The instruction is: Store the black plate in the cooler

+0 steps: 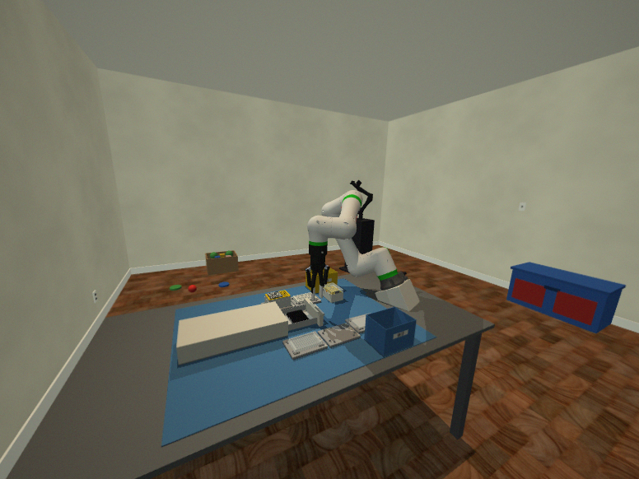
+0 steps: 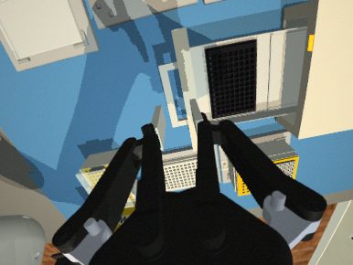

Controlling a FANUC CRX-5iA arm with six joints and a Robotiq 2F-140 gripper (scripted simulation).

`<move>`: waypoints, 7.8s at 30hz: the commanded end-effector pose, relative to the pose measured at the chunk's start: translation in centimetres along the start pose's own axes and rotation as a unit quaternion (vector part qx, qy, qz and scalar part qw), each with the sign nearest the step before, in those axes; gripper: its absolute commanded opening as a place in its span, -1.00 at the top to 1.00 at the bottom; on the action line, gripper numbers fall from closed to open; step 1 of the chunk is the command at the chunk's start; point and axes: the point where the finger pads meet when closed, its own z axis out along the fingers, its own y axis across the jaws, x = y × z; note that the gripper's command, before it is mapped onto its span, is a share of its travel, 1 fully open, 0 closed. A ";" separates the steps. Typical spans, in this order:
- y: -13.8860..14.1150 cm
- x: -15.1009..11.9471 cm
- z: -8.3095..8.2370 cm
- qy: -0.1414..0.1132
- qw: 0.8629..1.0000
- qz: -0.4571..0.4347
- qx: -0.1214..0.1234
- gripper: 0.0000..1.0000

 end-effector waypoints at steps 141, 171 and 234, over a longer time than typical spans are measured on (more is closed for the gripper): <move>-5.7 0.0 10.2 0.000 1.000 0.000 -0.001 1.00; -5.7 0.0 10.2 0.000 1.000 0.000 -0.001 1.00; 0.1 0.0 10.2 0.000 1.000 0.000 -0.001 1.00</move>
